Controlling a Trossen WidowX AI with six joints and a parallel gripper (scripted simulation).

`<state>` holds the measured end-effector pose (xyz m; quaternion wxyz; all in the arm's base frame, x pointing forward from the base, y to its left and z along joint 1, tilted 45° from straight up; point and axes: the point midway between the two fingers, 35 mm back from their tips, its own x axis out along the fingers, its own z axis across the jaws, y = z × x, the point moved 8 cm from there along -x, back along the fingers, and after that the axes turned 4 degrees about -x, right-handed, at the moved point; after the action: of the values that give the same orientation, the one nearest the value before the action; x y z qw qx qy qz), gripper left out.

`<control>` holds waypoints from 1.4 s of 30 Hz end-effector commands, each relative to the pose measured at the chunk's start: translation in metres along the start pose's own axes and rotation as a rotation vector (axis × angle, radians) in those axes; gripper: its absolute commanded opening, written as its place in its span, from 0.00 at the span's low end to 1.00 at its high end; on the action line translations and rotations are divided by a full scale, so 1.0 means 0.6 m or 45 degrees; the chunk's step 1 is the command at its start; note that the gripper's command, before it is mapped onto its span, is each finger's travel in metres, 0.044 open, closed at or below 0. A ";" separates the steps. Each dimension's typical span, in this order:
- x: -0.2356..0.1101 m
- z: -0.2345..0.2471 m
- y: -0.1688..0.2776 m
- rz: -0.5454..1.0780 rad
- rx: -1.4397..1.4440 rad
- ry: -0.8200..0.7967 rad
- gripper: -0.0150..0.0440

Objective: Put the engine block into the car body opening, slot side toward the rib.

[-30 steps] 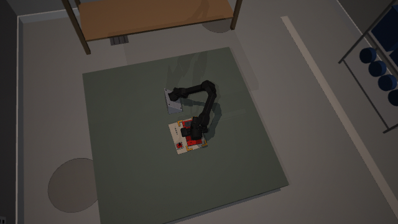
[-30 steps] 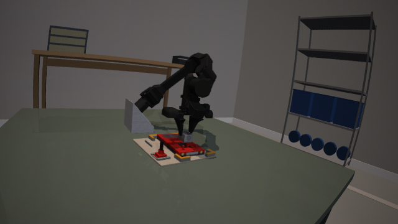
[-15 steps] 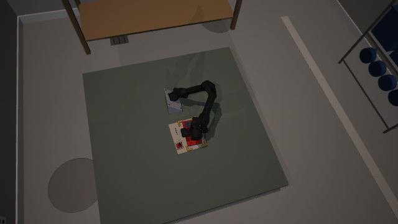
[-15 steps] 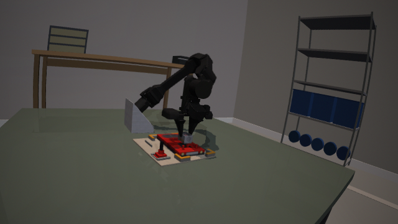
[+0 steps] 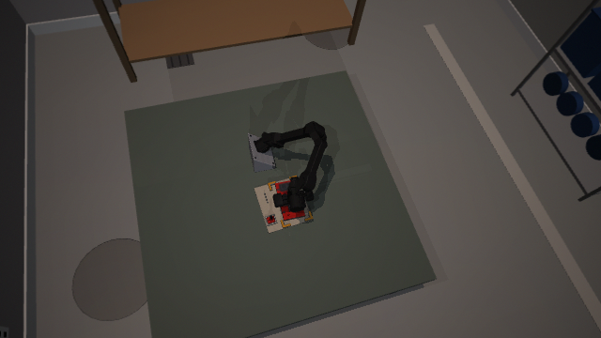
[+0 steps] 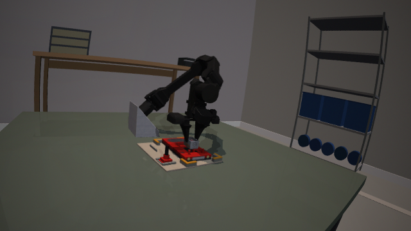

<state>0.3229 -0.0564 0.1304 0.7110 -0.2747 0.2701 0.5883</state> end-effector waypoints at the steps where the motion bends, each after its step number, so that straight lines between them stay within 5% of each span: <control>1: 0.002 0.000 0.000 -0.002 0.005 -0.004 0.52; 42: 0.019 0.000 0.000 -0.002 0.003 -0.005 0.52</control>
<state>0.3245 -0.0492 0.1231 0.7108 -0.2754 0.2692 0.5886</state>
